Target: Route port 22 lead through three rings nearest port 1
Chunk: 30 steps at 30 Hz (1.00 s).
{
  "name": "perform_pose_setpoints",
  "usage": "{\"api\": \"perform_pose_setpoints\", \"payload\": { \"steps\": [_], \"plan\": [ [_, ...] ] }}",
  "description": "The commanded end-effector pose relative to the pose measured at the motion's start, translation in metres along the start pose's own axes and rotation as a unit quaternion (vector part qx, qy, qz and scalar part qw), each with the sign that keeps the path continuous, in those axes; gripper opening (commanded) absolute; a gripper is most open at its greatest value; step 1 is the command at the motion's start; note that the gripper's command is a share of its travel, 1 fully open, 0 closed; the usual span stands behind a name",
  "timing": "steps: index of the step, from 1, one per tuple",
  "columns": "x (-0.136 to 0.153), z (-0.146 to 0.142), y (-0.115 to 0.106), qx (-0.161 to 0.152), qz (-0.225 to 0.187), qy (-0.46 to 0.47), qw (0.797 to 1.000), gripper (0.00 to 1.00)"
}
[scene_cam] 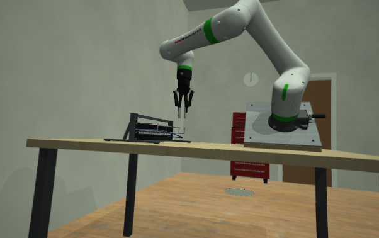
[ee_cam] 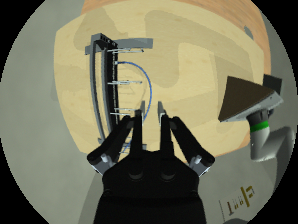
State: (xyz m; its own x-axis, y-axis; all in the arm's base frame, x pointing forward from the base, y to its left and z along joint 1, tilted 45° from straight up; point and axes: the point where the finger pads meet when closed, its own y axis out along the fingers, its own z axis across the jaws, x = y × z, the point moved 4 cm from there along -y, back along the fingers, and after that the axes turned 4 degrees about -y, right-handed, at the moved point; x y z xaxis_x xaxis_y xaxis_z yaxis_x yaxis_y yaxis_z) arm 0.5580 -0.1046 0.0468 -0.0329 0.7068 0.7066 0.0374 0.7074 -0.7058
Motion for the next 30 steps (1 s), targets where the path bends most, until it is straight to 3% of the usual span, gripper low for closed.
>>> {"api": "perform_pose_setpoints", "payload": {
  "steps": [1,20,30],
  "plan": [
    [0.0,0.0,0.0,0.0,0.0,0.0,1.0,0.2],
    [0.0,0.0,0.008,0.0,0.0,0.0,1.0,0.2],
    [0.0,0.0,0.031,0.0,0.0,0.0,1.0,0.2]
  ]
}}
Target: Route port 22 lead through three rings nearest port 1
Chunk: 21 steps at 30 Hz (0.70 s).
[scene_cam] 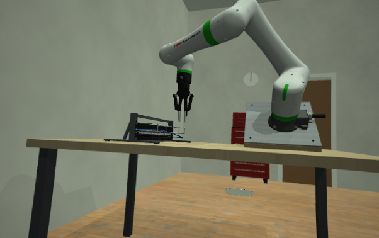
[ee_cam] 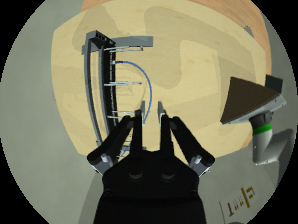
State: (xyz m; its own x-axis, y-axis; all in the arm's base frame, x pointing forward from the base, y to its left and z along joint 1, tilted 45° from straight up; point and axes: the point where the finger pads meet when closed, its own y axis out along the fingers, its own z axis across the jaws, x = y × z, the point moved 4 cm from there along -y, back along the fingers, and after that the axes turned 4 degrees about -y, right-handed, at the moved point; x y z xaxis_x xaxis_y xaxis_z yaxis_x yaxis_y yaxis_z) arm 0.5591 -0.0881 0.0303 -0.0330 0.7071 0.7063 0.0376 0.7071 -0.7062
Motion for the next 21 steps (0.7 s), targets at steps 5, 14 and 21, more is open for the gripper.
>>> {"api": "perform_pose_setpoints", "payload": {
  "steps": [5,14,21],
  "plan": [
    [0.0,0.0,0.023,0.0,0.0,0.0,1.0,0.2],
    [0.0,0.0,0.045,0.0,0.0,0.0,1.0,0.2],
    [-0.001,-0.001,0.064,0.0,0.0,0.0,1.0,0.2]
  ]
}}
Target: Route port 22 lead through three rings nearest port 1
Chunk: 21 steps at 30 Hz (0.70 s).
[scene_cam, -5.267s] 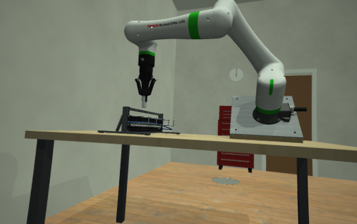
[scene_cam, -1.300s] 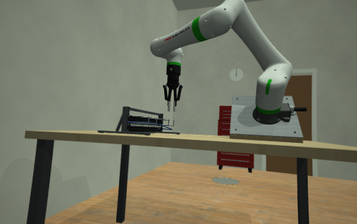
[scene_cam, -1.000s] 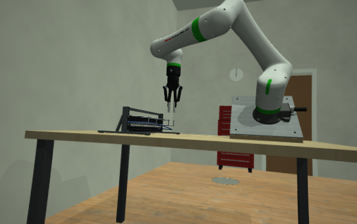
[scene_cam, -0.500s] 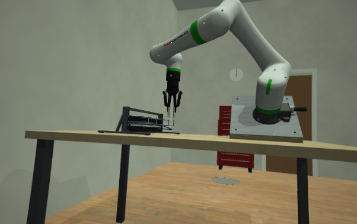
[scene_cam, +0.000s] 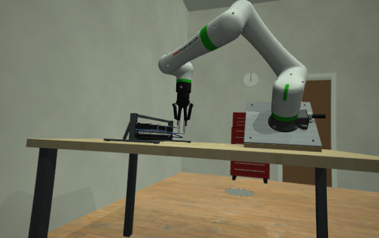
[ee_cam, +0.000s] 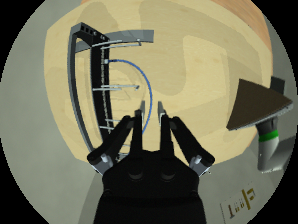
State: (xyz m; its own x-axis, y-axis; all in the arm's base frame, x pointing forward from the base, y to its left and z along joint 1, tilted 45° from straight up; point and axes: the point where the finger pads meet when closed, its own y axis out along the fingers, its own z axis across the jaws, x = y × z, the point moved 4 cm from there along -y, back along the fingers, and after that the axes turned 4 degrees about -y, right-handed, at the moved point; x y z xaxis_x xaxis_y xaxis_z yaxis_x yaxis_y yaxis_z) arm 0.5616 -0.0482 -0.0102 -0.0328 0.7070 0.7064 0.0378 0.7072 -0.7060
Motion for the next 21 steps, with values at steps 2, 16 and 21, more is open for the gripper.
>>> {"api": "perform_pose_setpoints", "payload": {
  "steps": [2,16,21],
  "plan": [
    [0.0,0.0,0.009,0.0,0.0,0.0,1.0,0.2],
    [0.0,0.0,0.023,0.0,0.0,0.0,1.0,0.2],
    [0.0,0.0,0.023,0.0,0.0,0.0,1.0,0.2]
  ]
}}
